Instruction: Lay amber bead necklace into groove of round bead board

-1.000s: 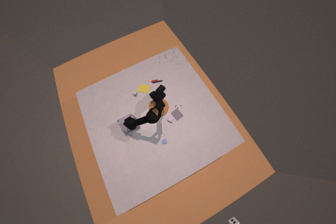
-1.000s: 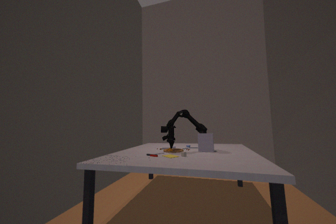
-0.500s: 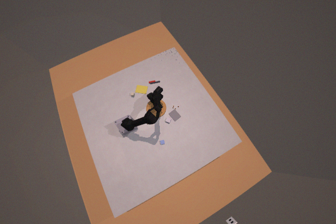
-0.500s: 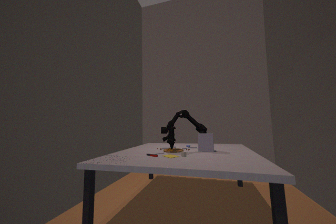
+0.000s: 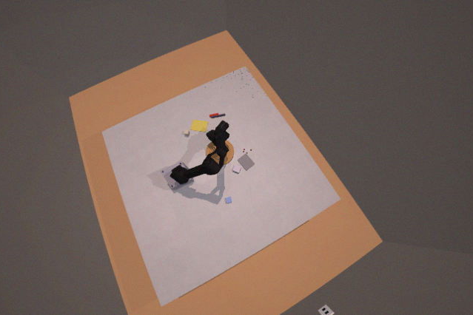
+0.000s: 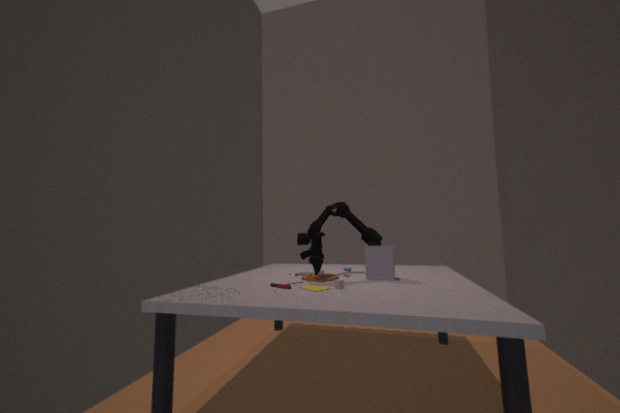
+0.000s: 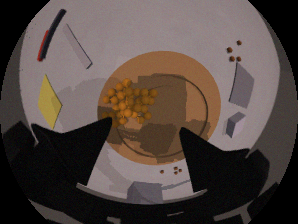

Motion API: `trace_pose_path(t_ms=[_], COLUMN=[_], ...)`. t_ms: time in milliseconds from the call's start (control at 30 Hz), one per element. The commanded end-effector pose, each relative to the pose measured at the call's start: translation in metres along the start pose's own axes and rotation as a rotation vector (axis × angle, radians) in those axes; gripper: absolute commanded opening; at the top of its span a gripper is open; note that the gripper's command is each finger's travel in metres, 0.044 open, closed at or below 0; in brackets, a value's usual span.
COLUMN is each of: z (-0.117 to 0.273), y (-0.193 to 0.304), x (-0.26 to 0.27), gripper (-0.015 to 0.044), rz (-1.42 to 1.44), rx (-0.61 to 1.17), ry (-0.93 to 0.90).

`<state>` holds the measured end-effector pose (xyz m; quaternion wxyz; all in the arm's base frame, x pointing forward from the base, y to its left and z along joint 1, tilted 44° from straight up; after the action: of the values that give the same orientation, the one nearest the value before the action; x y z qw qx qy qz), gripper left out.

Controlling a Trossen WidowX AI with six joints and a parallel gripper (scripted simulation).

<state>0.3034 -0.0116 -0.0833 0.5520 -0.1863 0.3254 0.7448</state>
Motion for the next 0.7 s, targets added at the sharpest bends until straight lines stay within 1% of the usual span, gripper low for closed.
trace_pose_path(t_ms=[0, 100, 133, 267, 667], z=[0.0148, 0.0191, 0.0109, 0.0186, 0.019], y=[-0.0017, -0.0012, 0.0002, 0.0003, 0.0003], x=[-0.0002, -0.0003, 0.0003, 0.0002, 0.0002], gripper=[0.044, 0.044, 0.044, 0.044, 0.044], rz=[-0.005, -0.005, 0.002, -0.004, -0.005], rx=[-0.006, -0.005, -0.002, -0.005, -0.005], ry=[-0.002, -0.002, 0.002, -0.001, -0.002])
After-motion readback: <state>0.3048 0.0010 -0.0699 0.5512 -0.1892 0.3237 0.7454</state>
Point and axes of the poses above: the point midway between the two fingers, 35 mm back from their tips, its own z axis back along the fingers, its own x axis across the jaws, y = z × x, the point moved 3 cm from there along z, back along the fingers, and after that the axes turned 15 degrees about z, right-handed, at the moved point
